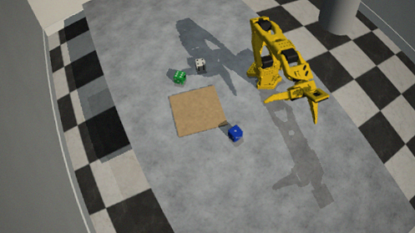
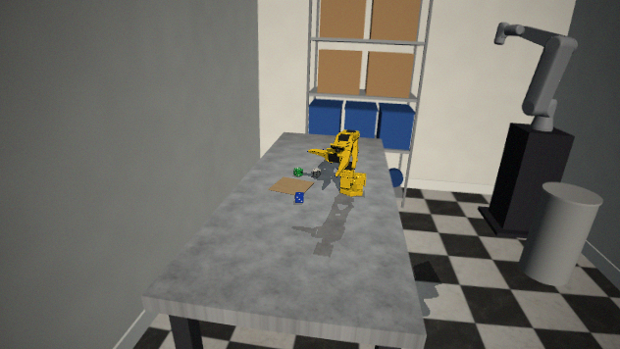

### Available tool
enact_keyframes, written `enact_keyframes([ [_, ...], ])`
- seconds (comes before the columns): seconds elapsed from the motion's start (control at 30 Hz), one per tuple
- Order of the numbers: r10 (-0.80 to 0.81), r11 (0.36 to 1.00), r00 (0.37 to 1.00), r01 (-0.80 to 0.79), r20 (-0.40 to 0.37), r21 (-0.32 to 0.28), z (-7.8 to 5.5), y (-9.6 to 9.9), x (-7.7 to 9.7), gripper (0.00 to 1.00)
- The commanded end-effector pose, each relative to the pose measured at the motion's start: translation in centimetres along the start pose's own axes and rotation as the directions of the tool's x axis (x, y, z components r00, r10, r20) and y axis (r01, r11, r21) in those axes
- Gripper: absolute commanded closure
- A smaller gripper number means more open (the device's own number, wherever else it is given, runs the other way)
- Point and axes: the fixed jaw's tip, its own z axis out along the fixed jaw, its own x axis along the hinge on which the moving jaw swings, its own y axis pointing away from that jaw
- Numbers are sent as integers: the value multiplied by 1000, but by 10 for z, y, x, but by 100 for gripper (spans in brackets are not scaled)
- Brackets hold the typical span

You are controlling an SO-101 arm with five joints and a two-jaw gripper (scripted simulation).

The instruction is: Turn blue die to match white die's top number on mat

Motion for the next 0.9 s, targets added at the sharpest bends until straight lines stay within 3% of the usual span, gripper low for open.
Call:
enact_keyframes([
  [0.0,1,1000,1000,-1,3,0,-1,0,-1,0],
  [0.53,1,1000,1000,-1,3,0,-1,0,-1,0],
  [0.57,1,1000,997,-1,-82,-5,8,1,19,0],
  [0.87,14,1000,996,-13,-88,18,7,-6,21,1],
])
